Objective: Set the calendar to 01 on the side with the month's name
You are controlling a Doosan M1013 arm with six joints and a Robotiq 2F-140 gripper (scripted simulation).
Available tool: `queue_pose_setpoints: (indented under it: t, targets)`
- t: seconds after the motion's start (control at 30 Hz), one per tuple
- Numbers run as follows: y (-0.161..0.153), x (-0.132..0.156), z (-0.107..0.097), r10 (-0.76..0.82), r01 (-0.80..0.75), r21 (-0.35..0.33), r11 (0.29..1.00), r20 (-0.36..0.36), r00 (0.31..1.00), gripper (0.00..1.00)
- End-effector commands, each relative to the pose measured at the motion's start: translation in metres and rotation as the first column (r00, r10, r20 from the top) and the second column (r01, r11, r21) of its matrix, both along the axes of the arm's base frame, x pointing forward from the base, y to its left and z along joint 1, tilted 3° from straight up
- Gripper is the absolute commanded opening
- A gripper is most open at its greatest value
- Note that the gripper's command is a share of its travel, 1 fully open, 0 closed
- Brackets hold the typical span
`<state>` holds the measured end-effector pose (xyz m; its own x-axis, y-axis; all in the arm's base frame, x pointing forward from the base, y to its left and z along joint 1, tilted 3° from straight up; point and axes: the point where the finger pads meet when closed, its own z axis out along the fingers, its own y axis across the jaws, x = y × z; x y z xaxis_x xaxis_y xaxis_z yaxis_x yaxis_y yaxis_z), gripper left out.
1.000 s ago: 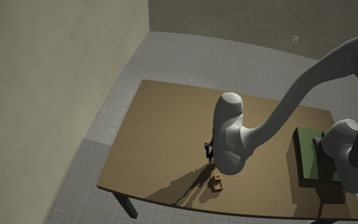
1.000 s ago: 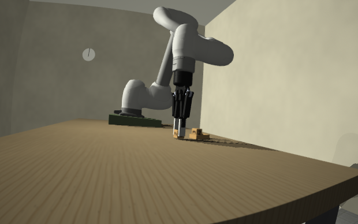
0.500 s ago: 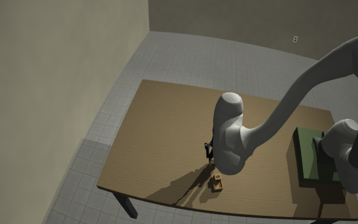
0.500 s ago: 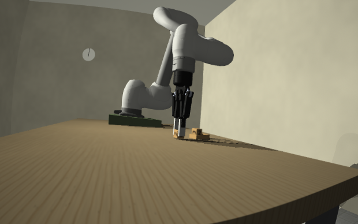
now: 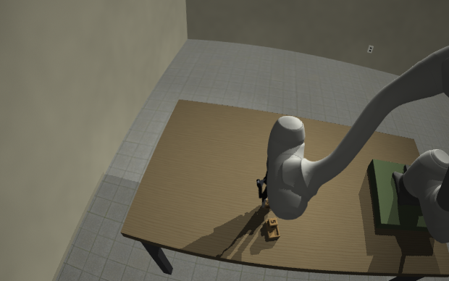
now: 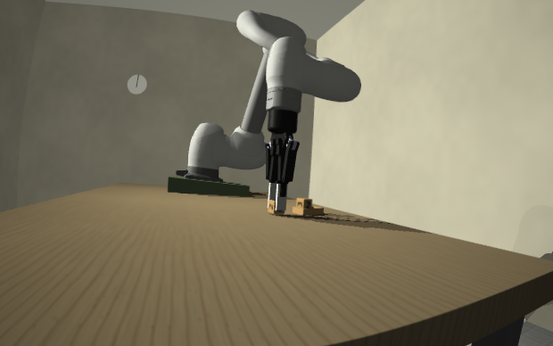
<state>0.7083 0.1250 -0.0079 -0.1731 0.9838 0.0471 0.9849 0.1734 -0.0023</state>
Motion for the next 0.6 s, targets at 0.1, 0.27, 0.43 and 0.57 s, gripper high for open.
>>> queue_pose_setpoints:
  t: [0.1,0.27,0.43,0.57]
  targets:
    - [0.0001,0.0,-0.0004,0.0,0.0,0.0,1.0,0.0,1.0,0.25]
    - [0.0001,0.0,-0.0017,0.0,0.0,0.0,1.0,0.0,1.0,0.25]
    - [0.0002,0.0,-0.0031,0.0,0.0,0.0,1.0,0.0,1.0,0.25]
    - [0.0002,0.0,-0.0034,0.0,0.0,0.0,1.0,0.0,1.0,0.25]
